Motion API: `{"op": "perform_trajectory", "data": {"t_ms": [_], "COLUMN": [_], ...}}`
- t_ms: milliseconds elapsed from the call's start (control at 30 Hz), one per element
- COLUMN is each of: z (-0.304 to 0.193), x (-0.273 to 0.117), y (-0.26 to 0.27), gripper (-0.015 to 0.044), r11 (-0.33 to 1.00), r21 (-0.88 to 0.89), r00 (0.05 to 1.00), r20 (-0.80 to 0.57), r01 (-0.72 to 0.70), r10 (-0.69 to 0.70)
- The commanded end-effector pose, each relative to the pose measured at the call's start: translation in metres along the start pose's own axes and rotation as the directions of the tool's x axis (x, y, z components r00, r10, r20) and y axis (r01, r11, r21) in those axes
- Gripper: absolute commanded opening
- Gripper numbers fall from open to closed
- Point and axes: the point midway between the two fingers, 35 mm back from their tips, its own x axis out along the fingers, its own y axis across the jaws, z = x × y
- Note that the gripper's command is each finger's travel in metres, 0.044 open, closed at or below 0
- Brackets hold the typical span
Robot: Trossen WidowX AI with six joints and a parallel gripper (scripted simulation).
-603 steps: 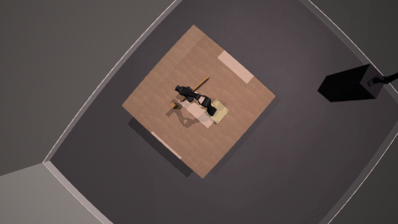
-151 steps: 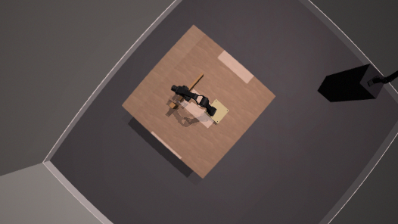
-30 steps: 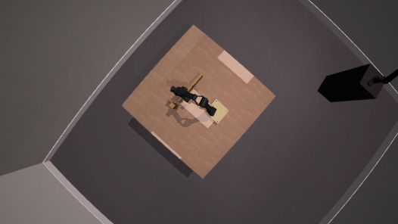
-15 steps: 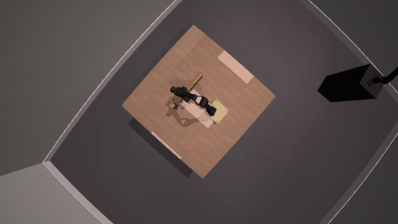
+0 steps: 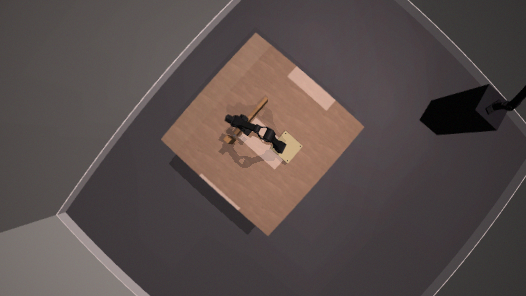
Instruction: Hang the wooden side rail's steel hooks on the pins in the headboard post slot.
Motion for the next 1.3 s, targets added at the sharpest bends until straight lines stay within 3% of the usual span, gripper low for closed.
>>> {"op": "perform_trajectory", "data": {"t_ms": [0,1267], "z": [-0.0018,-0.0058], "x": [-0.0020,-0.0004], "y": [0.0015,0.0003], "gripper": [0.0000,0.0000], "r11": [1.000,1.000], "r21": [0.005,0.005], "r00": [1.000,1.000], "r20": [-0.006,-0.006], "r01": [-0.003,-0.003], "r10": [0.003,0.003]}}
